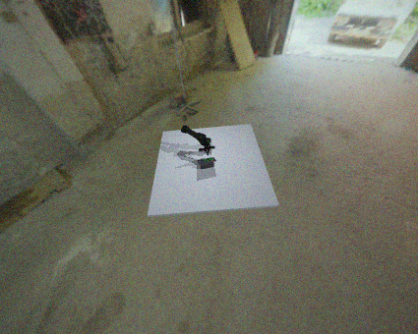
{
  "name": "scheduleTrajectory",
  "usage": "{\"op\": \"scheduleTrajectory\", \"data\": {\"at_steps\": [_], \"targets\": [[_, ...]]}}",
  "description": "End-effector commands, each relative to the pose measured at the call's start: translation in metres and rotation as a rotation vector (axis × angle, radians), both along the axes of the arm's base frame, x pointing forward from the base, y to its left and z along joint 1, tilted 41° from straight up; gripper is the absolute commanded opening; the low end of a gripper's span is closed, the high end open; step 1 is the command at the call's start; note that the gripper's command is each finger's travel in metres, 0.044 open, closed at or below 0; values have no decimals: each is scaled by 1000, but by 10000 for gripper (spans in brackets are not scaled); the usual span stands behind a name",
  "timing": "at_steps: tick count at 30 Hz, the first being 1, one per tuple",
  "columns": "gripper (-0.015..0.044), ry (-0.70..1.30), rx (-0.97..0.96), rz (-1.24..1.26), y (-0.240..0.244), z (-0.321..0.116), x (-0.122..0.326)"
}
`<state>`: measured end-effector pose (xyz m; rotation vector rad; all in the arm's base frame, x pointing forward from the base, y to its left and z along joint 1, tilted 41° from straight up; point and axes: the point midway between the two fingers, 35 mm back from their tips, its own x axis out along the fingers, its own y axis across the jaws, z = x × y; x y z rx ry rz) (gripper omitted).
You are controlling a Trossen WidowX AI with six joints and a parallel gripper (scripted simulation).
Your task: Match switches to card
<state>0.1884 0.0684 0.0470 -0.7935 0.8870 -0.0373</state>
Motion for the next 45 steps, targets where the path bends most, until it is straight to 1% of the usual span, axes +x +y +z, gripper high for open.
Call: {"op": "scheduleTrajectory", "data": {"at_steps": [1,16,45], "targets": [[0,7,-4,2,-4,-7,4],[0,6,-4,2,-9,-18,16],[0,6,-4,2,-10,-19,17]]}}
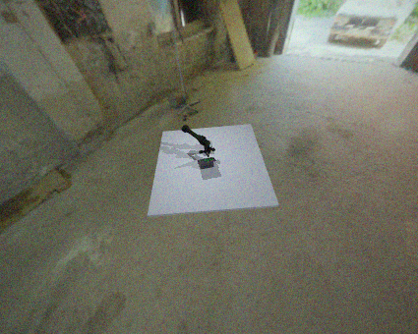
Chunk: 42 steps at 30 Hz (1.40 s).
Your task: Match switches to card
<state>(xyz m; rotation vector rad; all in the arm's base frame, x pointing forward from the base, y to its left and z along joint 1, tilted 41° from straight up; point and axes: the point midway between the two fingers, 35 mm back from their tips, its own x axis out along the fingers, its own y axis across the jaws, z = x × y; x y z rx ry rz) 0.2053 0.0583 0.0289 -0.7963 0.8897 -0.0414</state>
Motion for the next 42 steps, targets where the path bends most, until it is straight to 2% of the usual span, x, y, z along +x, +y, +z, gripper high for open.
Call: {"op": "scheduleTrajectory", "data": {"at_steps": [1,37,42], "targets": [[0,5,1,5,0,-1,0],[0,4,1,5,-1,-4,3],[0,5,10,9,13,15,-19]]}}
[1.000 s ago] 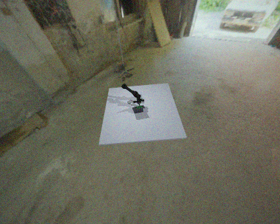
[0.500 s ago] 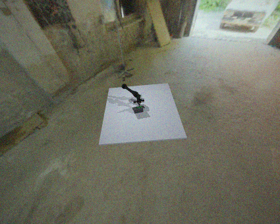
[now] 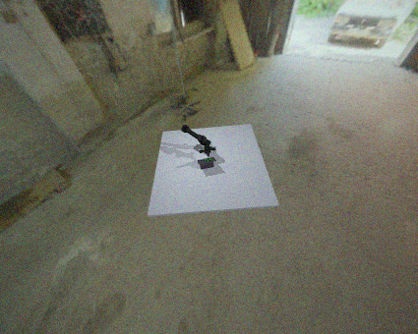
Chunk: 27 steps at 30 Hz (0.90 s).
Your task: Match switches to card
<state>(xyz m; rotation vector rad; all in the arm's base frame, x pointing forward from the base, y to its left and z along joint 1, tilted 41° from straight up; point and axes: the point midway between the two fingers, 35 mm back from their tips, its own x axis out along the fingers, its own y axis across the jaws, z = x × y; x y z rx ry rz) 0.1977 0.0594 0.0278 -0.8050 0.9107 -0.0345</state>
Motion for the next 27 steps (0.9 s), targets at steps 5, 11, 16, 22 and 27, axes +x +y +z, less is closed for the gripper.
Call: {"op": "scheduleTrajectory", "data": {"at_steps": [5,11,16,22,27], "targets": [[0,-32,15,21,19,40,-34],[0,-32,15,21,19,40,-34],[0,-32,14,21,2,55,-27],[0,-23,12,13,-2,46,-17],[0,-16,6,4,-10,33,-2]]}}
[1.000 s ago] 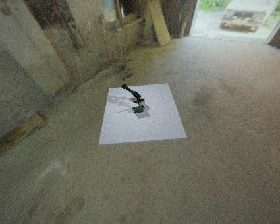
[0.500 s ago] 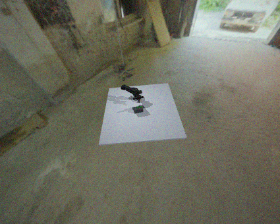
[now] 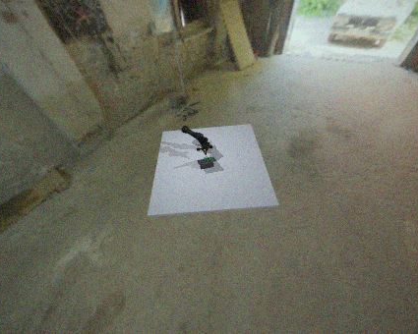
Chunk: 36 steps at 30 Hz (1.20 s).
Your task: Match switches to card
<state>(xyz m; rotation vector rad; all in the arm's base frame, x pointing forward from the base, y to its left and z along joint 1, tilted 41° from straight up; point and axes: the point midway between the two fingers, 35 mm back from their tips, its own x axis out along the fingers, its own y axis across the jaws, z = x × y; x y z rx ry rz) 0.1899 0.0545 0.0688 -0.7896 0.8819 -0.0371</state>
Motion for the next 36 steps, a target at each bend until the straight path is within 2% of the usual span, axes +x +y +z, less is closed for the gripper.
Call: {"op": "scheduleTrajectory", "data": {"at_steps": [1,36], "targets": [[0,12,-9,2,-5,-8,6],[0,11,-9,2,-14,-24,22]]}}
